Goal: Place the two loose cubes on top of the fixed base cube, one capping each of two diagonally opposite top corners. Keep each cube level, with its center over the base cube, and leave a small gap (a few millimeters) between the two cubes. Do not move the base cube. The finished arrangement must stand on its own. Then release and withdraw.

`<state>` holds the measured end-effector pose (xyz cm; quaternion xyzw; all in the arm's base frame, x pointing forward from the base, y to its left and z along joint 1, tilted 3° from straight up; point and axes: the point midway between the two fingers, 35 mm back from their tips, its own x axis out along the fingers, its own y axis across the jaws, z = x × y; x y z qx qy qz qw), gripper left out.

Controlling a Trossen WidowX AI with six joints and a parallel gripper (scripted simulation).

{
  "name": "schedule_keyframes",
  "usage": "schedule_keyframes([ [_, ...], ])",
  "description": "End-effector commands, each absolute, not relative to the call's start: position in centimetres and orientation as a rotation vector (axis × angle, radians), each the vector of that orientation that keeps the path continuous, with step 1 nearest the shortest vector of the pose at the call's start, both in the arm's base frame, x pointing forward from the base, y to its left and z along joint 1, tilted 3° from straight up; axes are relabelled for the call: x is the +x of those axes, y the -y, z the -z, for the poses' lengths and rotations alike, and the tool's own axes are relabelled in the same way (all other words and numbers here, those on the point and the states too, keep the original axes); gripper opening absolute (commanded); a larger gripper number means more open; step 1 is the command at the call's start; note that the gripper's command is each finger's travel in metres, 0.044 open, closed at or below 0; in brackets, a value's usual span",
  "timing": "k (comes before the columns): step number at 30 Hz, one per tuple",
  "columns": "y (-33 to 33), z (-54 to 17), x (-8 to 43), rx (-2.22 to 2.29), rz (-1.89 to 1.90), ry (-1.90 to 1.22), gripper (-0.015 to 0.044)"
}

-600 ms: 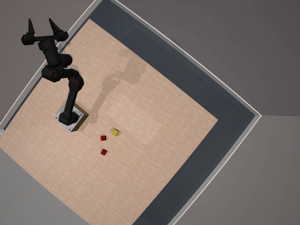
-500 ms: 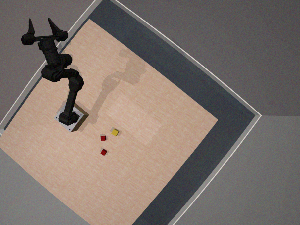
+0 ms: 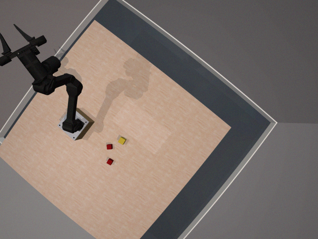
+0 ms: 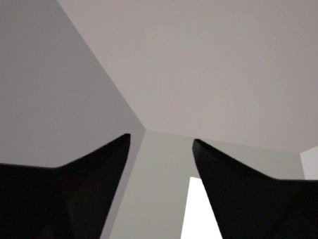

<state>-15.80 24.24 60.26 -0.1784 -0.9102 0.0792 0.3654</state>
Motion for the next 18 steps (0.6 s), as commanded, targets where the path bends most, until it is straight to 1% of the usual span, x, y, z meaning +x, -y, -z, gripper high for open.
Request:
schedule_keyframes([
  [1,-19.8,-62.6,-15.0,-0.386,-0.019,2.286,0.0265],
  [9,-8.7,-66.4,-11.7,-0.223,0.397,2.07,0.0265],
  [18,3.5,-67.2,-5.0,-0.088,0.74,1.69,0.0265],
])
